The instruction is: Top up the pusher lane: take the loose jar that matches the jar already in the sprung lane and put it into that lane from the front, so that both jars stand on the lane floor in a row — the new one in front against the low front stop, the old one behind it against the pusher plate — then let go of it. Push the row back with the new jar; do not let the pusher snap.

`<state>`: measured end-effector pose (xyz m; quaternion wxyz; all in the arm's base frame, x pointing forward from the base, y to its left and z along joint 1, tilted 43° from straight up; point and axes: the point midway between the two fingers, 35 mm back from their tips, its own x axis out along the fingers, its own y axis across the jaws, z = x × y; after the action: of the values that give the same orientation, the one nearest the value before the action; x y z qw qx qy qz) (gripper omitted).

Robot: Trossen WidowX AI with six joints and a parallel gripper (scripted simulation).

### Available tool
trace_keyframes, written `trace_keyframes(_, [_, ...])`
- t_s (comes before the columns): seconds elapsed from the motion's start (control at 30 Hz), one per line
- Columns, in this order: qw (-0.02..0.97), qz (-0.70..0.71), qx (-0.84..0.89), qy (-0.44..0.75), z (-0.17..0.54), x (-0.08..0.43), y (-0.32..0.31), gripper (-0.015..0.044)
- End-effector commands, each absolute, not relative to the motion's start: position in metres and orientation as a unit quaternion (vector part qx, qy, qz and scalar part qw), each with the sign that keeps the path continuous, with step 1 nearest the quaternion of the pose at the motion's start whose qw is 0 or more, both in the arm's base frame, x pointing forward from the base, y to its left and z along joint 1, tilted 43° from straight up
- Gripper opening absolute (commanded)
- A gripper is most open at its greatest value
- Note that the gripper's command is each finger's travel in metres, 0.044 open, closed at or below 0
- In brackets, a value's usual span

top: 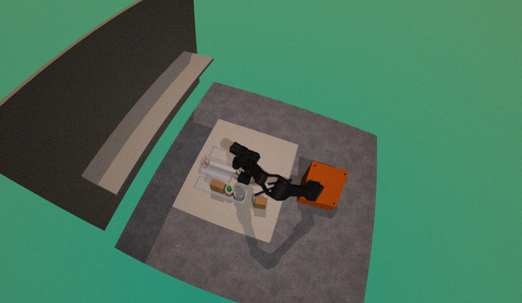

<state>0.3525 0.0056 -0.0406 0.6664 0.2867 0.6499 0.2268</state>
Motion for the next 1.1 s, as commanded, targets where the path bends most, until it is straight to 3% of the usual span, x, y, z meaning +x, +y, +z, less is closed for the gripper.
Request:
trace_keyframes(0.0, [0.67, 0.232, 0.288, 0.643, -0.0393, 0.3559, 0.0081, 0.0])
trace_keyframes(1.07, [0.67, 0.232, 0.288, 0.644, -0.0394, 0.3505, 0.0086, 0.0])
